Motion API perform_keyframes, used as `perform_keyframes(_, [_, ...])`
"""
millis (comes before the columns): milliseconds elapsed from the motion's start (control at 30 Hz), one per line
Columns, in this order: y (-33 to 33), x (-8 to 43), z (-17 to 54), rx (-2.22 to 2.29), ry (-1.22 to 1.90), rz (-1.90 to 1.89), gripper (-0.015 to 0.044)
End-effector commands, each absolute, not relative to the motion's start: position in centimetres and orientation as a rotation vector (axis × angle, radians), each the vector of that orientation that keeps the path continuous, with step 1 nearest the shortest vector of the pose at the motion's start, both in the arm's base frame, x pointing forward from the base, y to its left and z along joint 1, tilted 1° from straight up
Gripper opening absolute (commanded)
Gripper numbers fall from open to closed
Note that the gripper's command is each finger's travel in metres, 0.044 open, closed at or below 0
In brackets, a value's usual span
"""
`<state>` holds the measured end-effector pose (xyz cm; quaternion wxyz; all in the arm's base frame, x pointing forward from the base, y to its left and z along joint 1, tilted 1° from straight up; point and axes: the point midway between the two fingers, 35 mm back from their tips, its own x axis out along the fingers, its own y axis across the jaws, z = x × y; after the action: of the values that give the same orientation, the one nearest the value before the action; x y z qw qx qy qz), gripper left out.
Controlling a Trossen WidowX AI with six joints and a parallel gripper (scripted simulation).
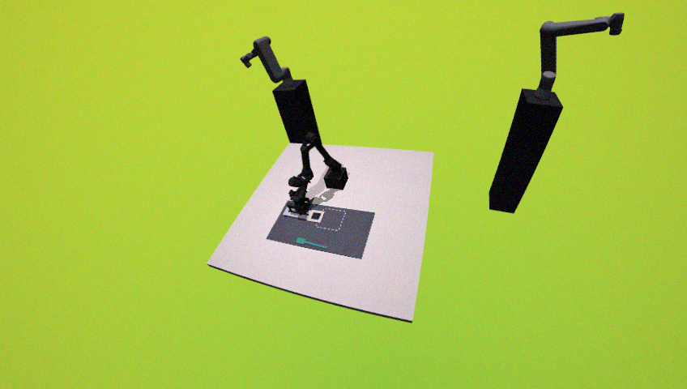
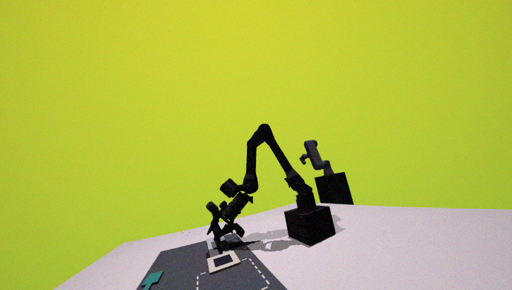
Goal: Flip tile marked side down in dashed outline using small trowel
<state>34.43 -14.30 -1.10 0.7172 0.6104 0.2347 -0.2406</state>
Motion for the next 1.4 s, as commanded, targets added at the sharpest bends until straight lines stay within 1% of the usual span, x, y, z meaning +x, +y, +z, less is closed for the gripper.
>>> perform_keyframes(0, [-13.4, 34.4, -1.0, 1.354, 0.519, -0.524, 0.0])
perform_keyframes(600, [-13.0, 34.3, 1.2, 1.451, 0.557, -0.505, 0.0])
perform_keyframes(1367, [-8.5, 34.1, 4.0, 1.456, 0.558, -0.504, 0.0])
